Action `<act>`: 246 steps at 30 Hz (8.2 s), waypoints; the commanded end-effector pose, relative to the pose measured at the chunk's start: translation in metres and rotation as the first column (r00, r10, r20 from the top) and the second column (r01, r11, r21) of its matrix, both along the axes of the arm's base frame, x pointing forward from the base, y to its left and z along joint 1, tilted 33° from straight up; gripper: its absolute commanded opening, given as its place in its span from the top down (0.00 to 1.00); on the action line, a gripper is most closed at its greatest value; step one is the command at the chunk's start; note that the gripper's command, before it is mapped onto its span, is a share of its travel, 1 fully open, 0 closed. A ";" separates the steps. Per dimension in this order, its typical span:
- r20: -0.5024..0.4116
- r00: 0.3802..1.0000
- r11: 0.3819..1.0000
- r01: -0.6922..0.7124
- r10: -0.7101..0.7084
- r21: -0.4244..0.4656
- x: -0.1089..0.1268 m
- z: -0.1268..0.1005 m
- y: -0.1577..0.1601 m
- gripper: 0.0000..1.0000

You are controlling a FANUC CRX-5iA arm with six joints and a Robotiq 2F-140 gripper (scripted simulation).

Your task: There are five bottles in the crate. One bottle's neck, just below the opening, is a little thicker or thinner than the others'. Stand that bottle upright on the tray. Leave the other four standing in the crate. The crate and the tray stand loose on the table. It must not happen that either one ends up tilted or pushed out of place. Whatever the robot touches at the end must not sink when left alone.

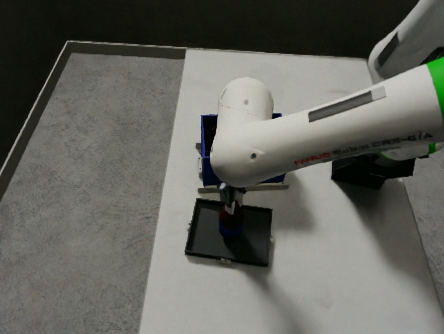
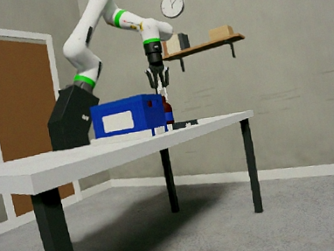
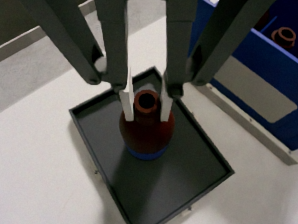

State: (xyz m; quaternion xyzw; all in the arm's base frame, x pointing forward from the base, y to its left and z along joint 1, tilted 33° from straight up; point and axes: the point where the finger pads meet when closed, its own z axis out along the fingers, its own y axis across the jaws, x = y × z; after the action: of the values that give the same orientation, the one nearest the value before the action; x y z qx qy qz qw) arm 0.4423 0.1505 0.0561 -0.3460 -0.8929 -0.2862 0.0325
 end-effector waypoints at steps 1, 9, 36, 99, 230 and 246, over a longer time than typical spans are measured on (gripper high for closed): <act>0.001 1.000 1.000 0.000 0.000 0.000 0.001 0.000 0.000 0.90; 0.001 1.000 1.000 0.000 0.000 0.000 0.001 -0.003 0.002 0.90; 0.001 1.000 1.000 0.000 0.000 0.000 0.003 -0.011 0.007 0.90; 0.001 1.000 1.000 0.000 0.000 0.000 0.003 -0.014 0.009 0.00; 0.001 1.000 1.000 0.000 0.000 0.000 -0.009 0.059 -0.038 0.90; 0.001 1.000 1.000 0.000 0.000 0.000 -0.009 0.059 -0.038 0.90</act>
State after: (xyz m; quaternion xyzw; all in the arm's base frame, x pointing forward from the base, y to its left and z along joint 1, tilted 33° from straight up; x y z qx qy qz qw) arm 0.4328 0.1134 0.1142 -0.3460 -0.8929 -0.2862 0.0325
